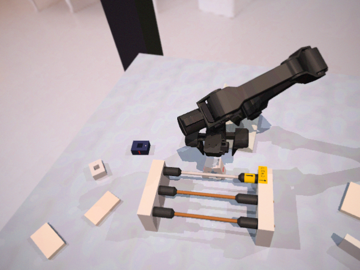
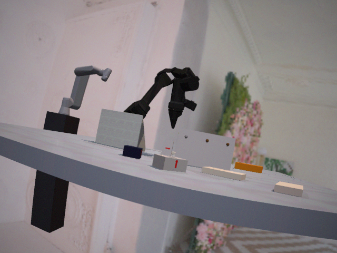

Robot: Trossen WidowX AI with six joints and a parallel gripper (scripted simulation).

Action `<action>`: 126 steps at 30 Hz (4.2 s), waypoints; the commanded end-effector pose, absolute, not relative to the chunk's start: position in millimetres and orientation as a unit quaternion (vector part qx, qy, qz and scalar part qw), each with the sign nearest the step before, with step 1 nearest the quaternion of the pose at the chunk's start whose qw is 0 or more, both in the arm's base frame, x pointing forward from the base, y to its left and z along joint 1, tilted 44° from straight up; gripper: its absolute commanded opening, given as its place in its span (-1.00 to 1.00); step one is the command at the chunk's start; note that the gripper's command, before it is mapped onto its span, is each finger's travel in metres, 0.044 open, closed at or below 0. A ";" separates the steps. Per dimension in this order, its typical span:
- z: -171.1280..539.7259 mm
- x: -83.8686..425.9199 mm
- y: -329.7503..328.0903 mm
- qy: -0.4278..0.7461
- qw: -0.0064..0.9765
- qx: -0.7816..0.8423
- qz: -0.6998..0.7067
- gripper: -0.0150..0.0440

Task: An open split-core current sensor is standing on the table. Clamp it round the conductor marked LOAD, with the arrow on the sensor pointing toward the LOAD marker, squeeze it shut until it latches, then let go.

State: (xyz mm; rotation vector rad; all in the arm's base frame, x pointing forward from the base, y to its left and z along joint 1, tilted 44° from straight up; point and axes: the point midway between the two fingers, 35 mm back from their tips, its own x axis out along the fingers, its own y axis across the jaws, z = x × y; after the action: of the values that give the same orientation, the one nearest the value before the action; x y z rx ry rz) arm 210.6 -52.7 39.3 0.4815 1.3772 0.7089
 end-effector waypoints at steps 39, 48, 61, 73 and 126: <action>-15.4 209.0 -18.7 0.635 0.676 0.216 0.305 1.00; -15.9 210.6 -19.2 0.634 0.678 0.212 0.305 0.64; -15.9 210.6 -19.2 0.634 0.678 0.212 0.305 0.22; 12.6 216.1 -51.4 0.636 0.678 0.211 0.301 -0.49; 72.1 257.4 -92.7 0.327 0.671 -0.234 0.623 -0.49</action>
State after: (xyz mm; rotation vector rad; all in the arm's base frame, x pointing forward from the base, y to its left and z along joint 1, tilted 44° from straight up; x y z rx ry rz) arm 250.0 -92.5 70.9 -0.4202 0.8244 1.3559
